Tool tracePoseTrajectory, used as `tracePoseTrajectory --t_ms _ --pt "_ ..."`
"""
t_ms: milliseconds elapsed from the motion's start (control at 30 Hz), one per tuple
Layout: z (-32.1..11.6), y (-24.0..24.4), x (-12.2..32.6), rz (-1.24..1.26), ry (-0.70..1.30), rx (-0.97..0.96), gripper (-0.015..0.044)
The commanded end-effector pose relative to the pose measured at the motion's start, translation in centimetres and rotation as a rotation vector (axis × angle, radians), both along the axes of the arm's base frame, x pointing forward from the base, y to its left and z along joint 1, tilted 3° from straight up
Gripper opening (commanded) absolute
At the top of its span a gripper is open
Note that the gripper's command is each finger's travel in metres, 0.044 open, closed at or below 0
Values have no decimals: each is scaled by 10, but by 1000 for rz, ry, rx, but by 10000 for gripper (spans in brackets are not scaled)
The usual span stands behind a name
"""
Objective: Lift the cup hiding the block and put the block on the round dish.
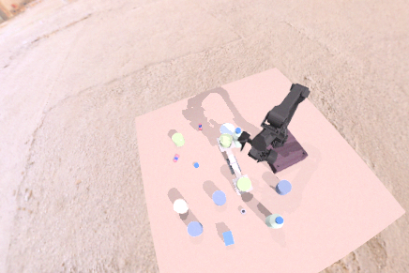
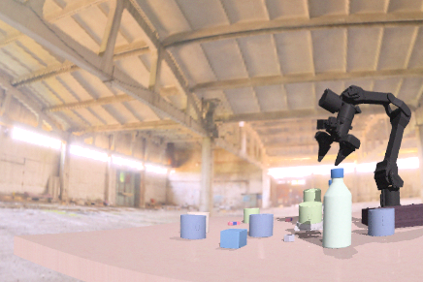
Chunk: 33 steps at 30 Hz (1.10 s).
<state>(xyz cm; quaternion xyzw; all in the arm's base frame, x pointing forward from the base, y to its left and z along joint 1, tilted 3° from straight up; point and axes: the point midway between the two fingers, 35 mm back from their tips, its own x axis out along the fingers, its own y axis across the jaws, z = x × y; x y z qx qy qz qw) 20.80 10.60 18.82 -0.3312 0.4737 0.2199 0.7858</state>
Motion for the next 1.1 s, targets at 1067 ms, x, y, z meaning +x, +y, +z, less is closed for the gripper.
tracePoseTrajectory --t_ms 1067 --pt "-90 85 60 838 423 -285 440"
